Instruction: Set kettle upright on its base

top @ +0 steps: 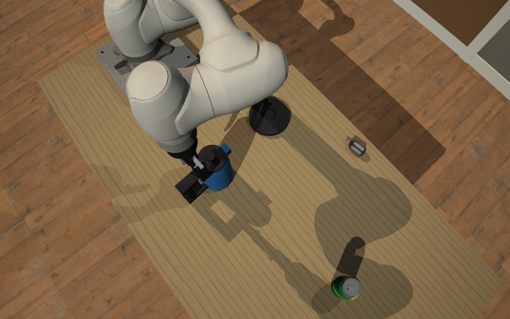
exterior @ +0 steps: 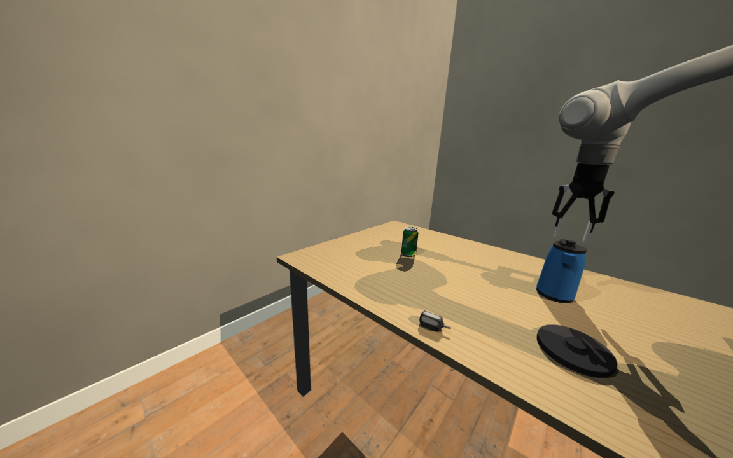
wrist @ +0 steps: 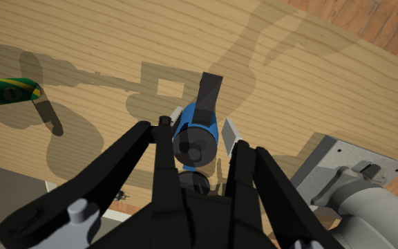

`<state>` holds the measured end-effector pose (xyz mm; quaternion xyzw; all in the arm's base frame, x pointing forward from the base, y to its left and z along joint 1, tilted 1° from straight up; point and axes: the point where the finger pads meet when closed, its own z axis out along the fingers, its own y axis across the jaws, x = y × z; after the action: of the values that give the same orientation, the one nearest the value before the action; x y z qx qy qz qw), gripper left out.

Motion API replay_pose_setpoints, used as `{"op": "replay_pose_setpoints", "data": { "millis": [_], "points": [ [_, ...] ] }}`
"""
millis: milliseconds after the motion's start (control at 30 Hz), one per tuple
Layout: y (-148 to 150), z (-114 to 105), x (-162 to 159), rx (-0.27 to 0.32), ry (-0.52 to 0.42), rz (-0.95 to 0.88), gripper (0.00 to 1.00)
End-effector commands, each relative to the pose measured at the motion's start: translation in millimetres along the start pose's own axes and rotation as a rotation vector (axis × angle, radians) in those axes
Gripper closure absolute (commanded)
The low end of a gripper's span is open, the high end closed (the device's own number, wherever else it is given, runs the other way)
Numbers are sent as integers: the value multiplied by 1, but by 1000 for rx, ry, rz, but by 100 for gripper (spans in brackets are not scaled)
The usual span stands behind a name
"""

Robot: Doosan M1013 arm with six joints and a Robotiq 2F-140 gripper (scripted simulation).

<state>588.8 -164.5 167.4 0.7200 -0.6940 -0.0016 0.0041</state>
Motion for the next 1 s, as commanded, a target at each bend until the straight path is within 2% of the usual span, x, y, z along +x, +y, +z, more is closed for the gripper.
{"op": "replay_pose_setpoints", "data": {
  "millis": [0, 967],
  "points": [
    [3, 16, -1, -3, -7, -2, 48],
    [3, 19, -1, -3, -7, -2, 48]
  ]
}}
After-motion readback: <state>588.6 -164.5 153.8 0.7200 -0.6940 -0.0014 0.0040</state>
